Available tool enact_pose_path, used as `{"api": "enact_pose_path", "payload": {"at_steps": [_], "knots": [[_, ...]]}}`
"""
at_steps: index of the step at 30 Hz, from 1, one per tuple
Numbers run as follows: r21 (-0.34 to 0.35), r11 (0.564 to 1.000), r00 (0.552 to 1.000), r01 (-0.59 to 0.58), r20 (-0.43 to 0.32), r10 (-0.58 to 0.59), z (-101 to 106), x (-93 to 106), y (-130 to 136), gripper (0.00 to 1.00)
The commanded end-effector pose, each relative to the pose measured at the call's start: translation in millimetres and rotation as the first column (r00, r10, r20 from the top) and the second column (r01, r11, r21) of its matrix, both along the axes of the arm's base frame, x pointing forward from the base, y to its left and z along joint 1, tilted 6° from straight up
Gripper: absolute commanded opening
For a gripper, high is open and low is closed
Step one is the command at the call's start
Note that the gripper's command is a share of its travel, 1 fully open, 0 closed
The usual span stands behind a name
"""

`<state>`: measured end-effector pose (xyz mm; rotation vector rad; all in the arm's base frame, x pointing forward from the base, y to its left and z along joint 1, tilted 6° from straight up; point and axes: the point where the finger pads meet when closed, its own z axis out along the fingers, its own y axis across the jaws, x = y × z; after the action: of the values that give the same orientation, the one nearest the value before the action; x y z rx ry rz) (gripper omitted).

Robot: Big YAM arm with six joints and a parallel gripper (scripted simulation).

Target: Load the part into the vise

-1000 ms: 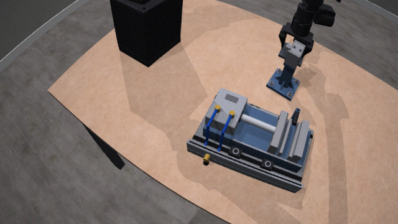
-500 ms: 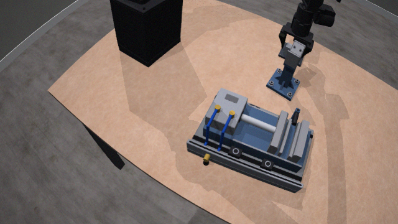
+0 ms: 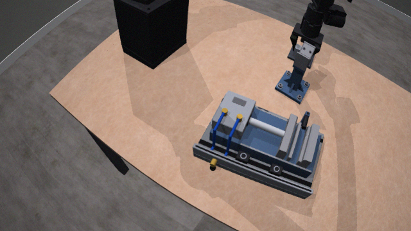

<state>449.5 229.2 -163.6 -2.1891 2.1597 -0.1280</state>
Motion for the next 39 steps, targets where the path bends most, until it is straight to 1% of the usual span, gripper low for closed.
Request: {"api": "enact_pose_path", "payload": {"at_steps": [1,29,32,35,39], "knots": [[0.014,1.000,1.000,0.001,0.022,-0.001,3,15.5,3,0.00],[0.014,1.000,1.000,0.001,0.023,-0.001,4,15.6,3,0.00],[0.015,1.000,1.000,0.001,0.025,-0.001,8,15.9,3,0.00],[0.019,1.000,0.999,0.001,0.032,-0.001,17,16.8,4,0.00],[0.017,1.000,1.000,0.001,0.029,-0.001,20,14.8,3,0.00]]}}
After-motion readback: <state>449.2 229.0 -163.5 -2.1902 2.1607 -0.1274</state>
